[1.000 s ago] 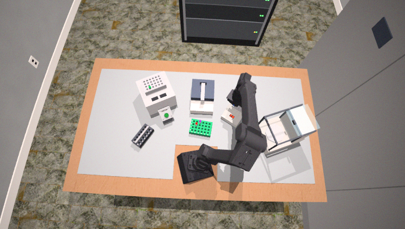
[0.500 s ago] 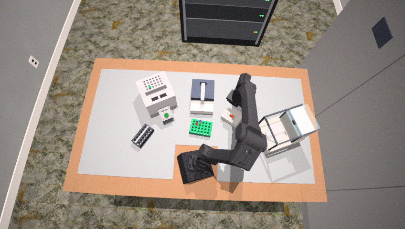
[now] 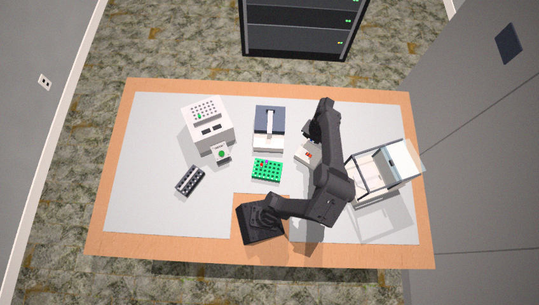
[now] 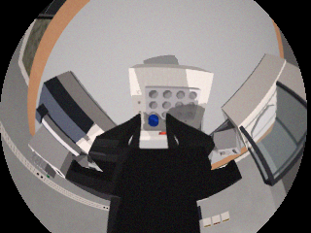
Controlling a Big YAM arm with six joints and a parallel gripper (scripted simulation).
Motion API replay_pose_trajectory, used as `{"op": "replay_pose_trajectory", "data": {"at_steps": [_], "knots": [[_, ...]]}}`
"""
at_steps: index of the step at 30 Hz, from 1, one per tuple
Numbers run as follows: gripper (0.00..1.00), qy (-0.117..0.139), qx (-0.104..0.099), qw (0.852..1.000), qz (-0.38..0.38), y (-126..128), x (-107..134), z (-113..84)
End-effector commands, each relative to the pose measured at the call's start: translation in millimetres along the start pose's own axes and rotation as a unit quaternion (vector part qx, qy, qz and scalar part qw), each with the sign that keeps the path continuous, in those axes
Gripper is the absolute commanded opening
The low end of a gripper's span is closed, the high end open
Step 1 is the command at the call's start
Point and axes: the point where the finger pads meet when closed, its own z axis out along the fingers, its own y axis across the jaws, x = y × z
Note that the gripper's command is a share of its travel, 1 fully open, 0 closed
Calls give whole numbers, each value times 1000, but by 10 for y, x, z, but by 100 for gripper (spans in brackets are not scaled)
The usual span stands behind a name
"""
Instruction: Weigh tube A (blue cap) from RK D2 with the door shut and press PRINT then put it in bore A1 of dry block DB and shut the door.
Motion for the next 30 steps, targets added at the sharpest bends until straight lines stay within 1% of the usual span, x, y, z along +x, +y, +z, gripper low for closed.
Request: {"op": "replay_pose_trajectory", "data": {"at_steps": [1,2,23,24,25,29,30], "knots": [[36,0,0,1000,1,-29,-64,31],[36,-12,-3,1000,4,-3,-115,-76],[36,-12,-3,1000,4,-3,-115,-76],[36,-10,-3,1000,3,-26,-118,-113],[36,-25,-7,1000,8,-19,-207,-243],[36,-28,-9,1000,8,18,-206,-334],[36,-25,-8,1000,7,25,-201,-328]]}}
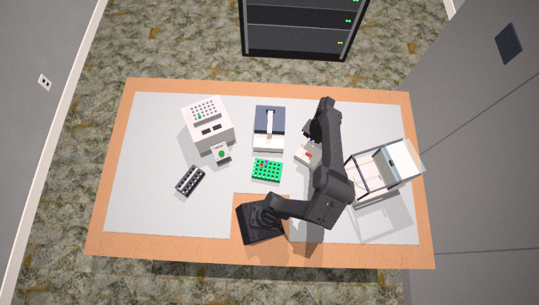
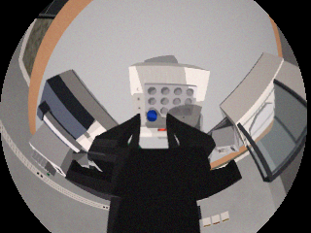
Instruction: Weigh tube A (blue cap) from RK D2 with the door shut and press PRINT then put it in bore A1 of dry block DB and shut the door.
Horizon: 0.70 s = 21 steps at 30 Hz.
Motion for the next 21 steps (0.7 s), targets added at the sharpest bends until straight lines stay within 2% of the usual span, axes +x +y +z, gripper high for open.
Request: {"op": "replay_pose_trajectory", "data": {"at_steps": [1,5,6,7,13,14,17,21], "knots": [[36,-22,-6,1000,7,51,-209,-229],[36,-23,-6,1000,7,48,-209,-270],[36,-2,0,1000,4,7,7,-139],[36,-13,-3,1000,5,21,-70,-236],[36,-13,-3,1000,5,12,-127,-198],[36,-15,-4,1000,4,88,-190,-260],[36,-30,-8,999,9,55,-214,-425],[36,-29,-8,1000,9,56,-212,-471]]}}
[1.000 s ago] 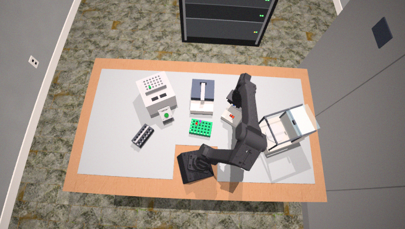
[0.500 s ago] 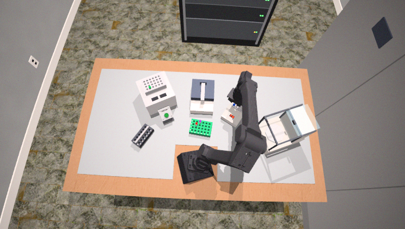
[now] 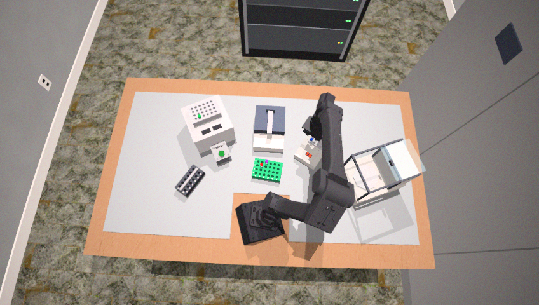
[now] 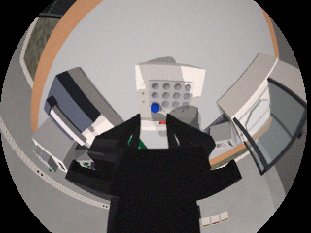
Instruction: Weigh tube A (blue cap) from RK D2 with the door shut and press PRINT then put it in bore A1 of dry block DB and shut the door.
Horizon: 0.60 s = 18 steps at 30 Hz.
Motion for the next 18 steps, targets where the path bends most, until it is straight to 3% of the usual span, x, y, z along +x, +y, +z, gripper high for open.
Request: {"op": "replay_pose_trajectory", "data": {"at_steps": [1,2,4,7,15,18], "knots": [[36,-28,-6,1000,12,15,-206,-248],[36,-12,0,1000,13,7,-197,-145],[36,-6,-1,1000,5,51,-124,-139],[36,-29,-6,999,13,12,-202,-358],[36,-26,-6,1000,12,18,-195,-474],[36,-20,-4,1000,10,14,-128,-433]]}}
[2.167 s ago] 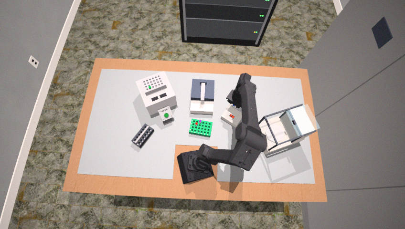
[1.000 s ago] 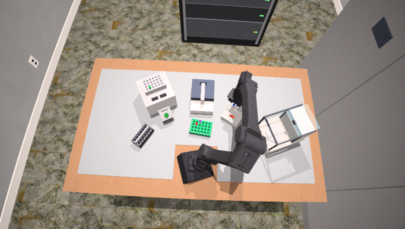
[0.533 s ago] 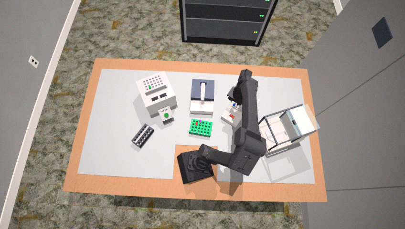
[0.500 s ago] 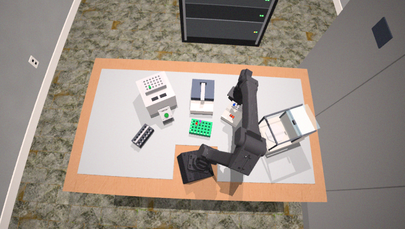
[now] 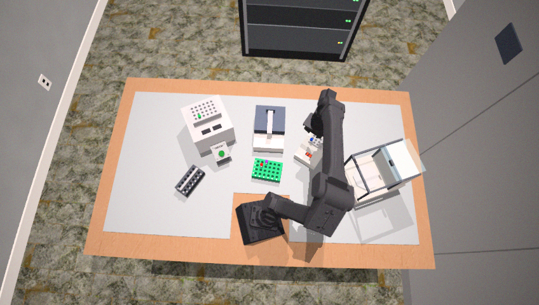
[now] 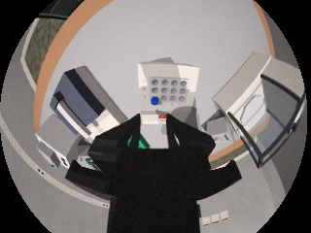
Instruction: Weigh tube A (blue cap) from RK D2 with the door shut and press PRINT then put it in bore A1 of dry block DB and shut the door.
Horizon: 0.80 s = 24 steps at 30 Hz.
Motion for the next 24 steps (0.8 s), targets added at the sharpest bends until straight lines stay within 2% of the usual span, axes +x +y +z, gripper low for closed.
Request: {"op": "replay_pose_trajectory", "data": {"at_steps": [1,2,3,4,5,24], "knots": [[36,-12,-2,1000,7,-4,-107,-88],[36,0,3,1000,11,-8,-68,-3],[36,0,3,1000,11,-7,-68,-3],[36,0,3,1000,11,-6,-68,-4],[36,-12,-2,1000,7,-4,-107,-89],[36,-12,-2,1000,7,-4,-107,-88]]}}
